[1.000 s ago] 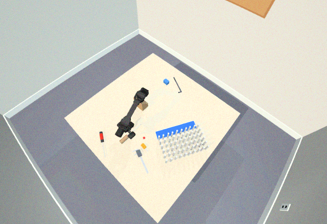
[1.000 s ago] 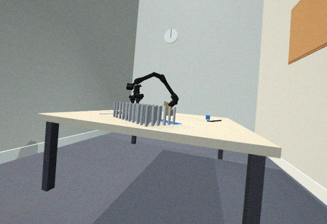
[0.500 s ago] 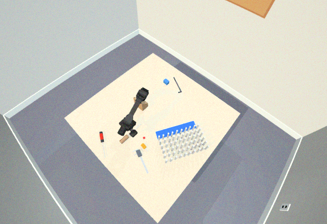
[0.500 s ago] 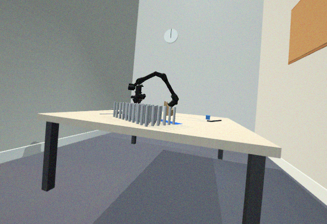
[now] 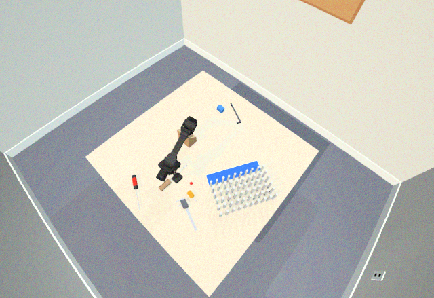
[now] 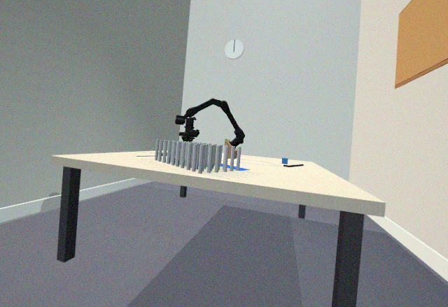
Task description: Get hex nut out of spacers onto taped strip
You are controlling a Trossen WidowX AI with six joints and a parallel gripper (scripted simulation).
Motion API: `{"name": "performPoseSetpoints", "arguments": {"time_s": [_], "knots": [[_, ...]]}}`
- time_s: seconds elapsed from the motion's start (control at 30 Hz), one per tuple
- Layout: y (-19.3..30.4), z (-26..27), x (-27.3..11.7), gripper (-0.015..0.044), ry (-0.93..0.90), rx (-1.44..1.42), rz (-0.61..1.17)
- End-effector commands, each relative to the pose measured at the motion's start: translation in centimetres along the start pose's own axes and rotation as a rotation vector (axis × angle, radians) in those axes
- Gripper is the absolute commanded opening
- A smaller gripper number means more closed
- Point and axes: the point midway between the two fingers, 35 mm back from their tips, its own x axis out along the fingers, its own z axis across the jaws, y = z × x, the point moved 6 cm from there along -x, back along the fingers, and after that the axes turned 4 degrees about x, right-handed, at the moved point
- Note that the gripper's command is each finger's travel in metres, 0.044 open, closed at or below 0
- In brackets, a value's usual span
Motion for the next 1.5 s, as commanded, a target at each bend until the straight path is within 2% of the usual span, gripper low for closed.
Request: {"name": "performPoseSetpoints", "arguments": {"time_s": [0.0, 1.17, 1.47], "knots": [[-0.1, 0.0, 0.8, 0.0280, 0.000, 0.007, -0.006], [-0.2, 0.1, 6.3, 0.0280, 0.001, 0.006, -0.008], [-0.2, 0.1, 6.3, 0.0044, 0.001, 0.006, -0.008]]}}
